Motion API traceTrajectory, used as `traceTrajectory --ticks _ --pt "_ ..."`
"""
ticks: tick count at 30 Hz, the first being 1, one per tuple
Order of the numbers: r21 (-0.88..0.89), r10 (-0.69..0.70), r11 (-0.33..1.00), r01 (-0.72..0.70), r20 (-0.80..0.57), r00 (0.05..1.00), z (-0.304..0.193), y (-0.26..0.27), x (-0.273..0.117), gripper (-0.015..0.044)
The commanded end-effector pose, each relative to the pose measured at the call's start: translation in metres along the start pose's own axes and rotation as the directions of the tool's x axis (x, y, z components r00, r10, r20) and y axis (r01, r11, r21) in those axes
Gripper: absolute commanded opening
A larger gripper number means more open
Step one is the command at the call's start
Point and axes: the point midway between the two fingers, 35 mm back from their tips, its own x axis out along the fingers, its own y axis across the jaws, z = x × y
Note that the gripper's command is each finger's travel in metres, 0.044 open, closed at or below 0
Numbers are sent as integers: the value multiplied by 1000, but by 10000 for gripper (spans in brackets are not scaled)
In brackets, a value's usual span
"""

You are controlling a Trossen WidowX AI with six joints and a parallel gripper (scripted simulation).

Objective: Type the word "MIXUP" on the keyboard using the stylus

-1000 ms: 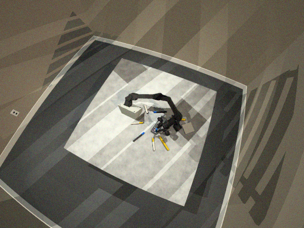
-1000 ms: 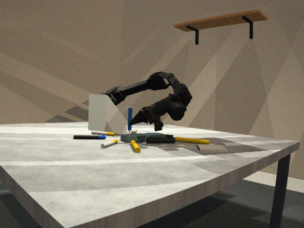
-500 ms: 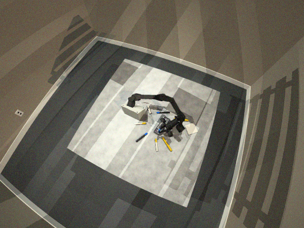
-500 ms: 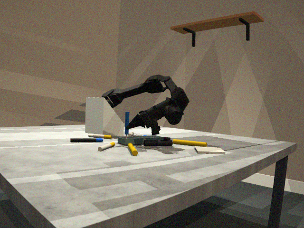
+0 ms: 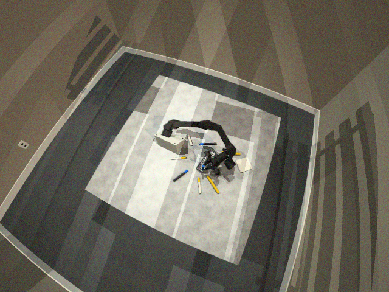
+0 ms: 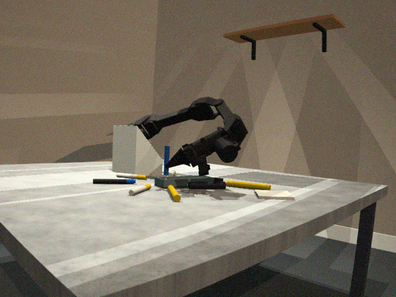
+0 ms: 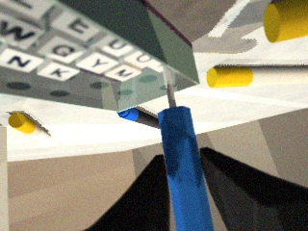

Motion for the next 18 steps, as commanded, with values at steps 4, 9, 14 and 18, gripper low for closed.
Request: traceTrajectory --ticks 4,9,14,18 --pt "4 -1 1000 1 5 1000 -8 0 -5 81" --pt "5 -1 1000 1 4 1000 -34 1 -19 81" --pt "5 -1 1000 1 4 1000 -35 1 -19 81" --pt "-9 -39 999 39 9 999 -27 6 -30 65"
